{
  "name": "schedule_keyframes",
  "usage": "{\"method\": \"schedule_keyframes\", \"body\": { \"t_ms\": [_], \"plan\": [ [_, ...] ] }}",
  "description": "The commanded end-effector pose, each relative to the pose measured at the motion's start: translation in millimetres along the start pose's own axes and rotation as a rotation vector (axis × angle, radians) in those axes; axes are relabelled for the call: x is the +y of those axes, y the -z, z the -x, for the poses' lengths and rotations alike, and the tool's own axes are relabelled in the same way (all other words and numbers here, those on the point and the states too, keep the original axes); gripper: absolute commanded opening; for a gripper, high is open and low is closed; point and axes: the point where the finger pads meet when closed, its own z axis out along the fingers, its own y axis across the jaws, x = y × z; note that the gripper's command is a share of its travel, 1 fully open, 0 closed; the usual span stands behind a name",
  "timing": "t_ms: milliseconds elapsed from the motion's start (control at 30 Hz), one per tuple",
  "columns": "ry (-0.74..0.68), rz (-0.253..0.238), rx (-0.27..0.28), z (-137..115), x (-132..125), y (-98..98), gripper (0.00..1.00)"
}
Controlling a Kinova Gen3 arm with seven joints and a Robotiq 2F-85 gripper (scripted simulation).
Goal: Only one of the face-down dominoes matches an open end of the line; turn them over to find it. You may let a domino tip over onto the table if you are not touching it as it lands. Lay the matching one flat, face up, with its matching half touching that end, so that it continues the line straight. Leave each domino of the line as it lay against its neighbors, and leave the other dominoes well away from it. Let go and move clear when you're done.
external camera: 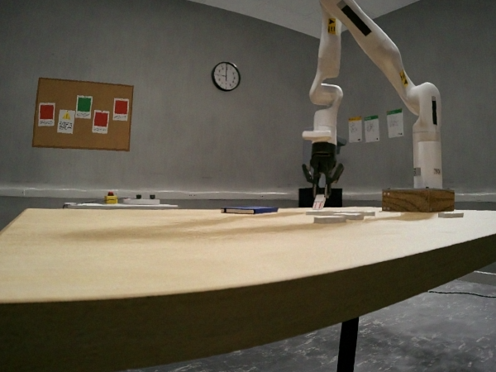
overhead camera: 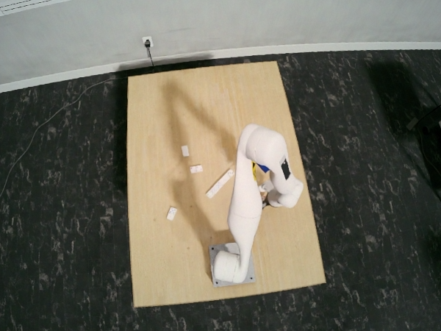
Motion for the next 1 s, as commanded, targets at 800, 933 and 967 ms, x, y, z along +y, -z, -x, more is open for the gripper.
{"method": "schedule_keyframes", "body": {
  "t_ms": [800,933,967],
  "plan": [
    [0.001,0.0,0.0,16.4,-0.1,-12.9,0.35],
    [0.001,0.0,0.0,17.4,-0.1,-13.9,0.35],
    [0.001,0.0,0.0,17.9,-0.1,-14.5,0.35]
  ]
}}
